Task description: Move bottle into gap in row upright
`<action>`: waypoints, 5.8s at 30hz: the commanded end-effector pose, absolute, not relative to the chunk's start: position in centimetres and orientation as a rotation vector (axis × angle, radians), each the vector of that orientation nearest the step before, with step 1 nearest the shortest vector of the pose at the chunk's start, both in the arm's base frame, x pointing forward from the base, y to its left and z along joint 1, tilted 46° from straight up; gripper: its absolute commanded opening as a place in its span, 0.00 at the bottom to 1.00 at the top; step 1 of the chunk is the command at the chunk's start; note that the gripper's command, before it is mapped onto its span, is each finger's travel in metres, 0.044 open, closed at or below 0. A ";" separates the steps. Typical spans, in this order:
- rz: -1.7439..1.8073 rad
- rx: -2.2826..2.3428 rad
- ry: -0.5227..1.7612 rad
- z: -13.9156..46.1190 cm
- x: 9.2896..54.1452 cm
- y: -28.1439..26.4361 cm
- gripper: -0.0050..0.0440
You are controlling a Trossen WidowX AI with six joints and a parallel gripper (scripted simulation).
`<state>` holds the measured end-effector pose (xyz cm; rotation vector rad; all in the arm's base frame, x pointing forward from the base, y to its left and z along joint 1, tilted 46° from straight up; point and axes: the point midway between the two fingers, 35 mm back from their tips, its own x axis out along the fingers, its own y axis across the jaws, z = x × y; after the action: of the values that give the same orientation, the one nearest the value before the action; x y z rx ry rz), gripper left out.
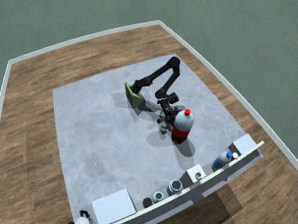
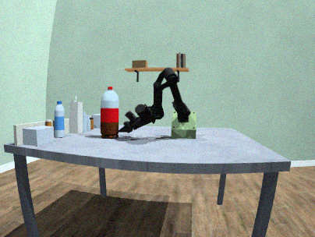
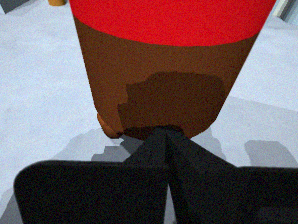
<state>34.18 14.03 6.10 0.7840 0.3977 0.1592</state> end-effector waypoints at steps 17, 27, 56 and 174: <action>0.160 0.783 0.387 5.9 35.2 13.5 0.00; 0.160 0.783 0.388 5.8 35.4 13.5 0.00; 0.162 0.783 0.388 5.7 35.9 13.3 0.00; 0.162 0.786 0.388 7.1 39.7 14.6 0.00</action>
<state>39.29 14.53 6.72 0.7824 0.3977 0.1579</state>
